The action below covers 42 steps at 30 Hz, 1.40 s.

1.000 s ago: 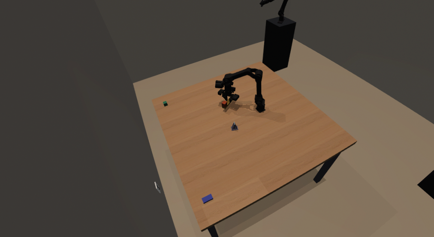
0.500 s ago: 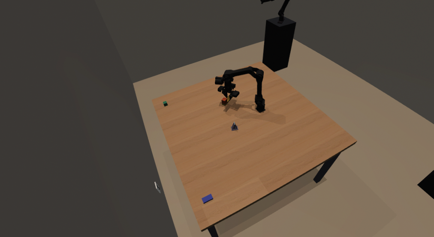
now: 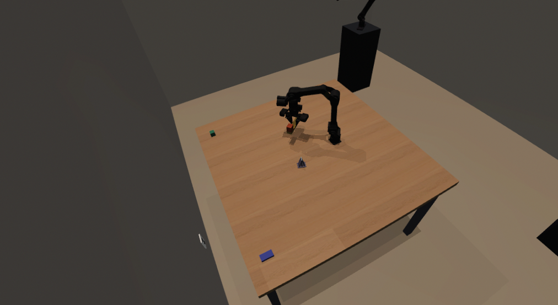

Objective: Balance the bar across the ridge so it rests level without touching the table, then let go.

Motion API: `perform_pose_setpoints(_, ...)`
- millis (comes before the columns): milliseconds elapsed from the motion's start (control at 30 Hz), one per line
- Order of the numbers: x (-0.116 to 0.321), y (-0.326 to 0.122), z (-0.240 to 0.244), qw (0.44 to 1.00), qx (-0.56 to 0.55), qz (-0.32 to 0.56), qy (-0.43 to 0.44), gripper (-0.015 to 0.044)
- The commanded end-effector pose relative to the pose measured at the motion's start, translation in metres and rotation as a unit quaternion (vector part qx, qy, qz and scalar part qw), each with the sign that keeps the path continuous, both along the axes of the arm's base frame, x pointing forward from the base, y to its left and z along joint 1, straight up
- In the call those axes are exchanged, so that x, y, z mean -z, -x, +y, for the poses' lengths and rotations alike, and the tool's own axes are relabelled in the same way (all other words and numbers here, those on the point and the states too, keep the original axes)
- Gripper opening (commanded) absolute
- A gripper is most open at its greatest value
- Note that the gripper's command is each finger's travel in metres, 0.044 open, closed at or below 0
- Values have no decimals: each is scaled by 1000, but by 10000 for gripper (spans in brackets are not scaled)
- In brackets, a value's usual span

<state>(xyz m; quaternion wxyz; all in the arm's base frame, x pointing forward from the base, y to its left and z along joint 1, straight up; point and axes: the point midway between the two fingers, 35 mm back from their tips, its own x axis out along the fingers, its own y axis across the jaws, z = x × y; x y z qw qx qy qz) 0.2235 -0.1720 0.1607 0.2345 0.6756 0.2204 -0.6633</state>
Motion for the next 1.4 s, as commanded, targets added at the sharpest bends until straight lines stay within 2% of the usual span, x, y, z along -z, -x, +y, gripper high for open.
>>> perform_pose_setpoints(0, -2, -4, 4, 998, -67, 0, 4, 0)
perform_pose_setpoints(333, -3, -15, 19, 965, -264, 2, 8, 0)
perform_pose_setpoints(667, -3, -25, 33, 893, -450, 4, 12, 0)
perform_pose_setpoints(1000, -3, -35, 47, 786, -618, 6, 16, 0)
perform_pose_setpoints(1367, -4, -47, 63, 632, -774, 8, 20, 0)
